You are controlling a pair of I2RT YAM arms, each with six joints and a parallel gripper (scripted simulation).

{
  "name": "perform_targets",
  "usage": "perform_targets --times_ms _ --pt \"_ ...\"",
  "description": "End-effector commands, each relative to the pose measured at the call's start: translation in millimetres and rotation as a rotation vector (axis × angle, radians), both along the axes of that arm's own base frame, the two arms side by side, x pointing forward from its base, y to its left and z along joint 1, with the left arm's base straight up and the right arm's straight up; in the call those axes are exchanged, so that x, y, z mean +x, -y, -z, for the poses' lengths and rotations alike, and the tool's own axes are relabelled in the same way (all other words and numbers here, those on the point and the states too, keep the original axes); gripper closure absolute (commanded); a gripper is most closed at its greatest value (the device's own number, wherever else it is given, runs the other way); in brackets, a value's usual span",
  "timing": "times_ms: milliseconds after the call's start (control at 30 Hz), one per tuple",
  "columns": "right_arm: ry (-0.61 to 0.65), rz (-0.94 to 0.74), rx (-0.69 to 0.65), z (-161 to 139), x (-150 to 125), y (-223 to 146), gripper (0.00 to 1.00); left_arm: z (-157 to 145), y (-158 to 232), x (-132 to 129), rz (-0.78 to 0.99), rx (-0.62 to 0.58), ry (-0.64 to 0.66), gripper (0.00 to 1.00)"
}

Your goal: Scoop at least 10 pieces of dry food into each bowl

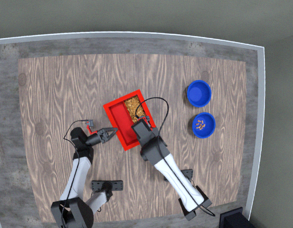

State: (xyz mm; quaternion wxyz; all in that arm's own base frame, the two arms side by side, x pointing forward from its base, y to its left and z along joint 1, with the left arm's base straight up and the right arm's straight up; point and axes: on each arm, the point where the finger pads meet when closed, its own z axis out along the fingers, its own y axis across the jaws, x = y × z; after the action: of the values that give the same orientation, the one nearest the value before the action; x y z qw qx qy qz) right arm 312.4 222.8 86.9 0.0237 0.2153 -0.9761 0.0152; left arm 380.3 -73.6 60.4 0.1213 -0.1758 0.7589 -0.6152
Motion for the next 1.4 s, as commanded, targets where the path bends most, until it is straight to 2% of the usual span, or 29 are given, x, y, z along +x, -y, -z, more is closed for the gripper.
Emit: perform_targets --times_ms 0,233,267,300,333,367,400,500,533,700,800,1367 --pt "0.044 -0.001 0.053 -27 3 -3 1.0 -10 -6 15 -0.015 0.019 0.078 0.73" --pt "0.044 -0.001 0.053 -27 3 -3 1.0 -16 -7 17 -0.011 0.018 0.1 0.73" --pt "-0.041 -0.021 -0.002 -2 1 2 1.0 -16 -4 16 -0.003 0.018 0.1 0.73" --pt "0.036 -0.012 0.049 -20 3 -8 1.0 -16 -3 16 0.0 0.018 0.1 0.73" --pt "-0.029 -0.023 0.003 -1 -2 -6 1.0 -16 -3 16 0.0 0.018 0.1 0.73" --pt "0.034 -0.014 0.048 -21 3 -5 1.0 -16 -3 16 0.0 0.018 0.1 0.73" --pt "0.01 -0.01 0.031 -16 3 -3 1.0 -27 -1 17 0.0 0.029 0.13 0.73" --pt "0.042 -0.013 0.053 -18 6 -6 1.0 -25 -4 17 -0.013 0.03 0.112 0.73" --pt "0.052 -0.009 0.061 -27 8 -6 1.0 -29 -1 18 -0.007 0.033 0.121 0.73" --pt "0.047 -0.015 0.058 -24 7 -8 1.0 -33 1 17 -0.004 0.029 0.111 0.73" --pt "0.045 -0.014 0.056 -22 8 -8 1.0 -30 3 12 -0.004 0.015 0.046 0.73" --pt "0.038 -0.019 0.072 -20 11 -7 1.0 -46 7 15 0.013 0.015 0.116 0.73"
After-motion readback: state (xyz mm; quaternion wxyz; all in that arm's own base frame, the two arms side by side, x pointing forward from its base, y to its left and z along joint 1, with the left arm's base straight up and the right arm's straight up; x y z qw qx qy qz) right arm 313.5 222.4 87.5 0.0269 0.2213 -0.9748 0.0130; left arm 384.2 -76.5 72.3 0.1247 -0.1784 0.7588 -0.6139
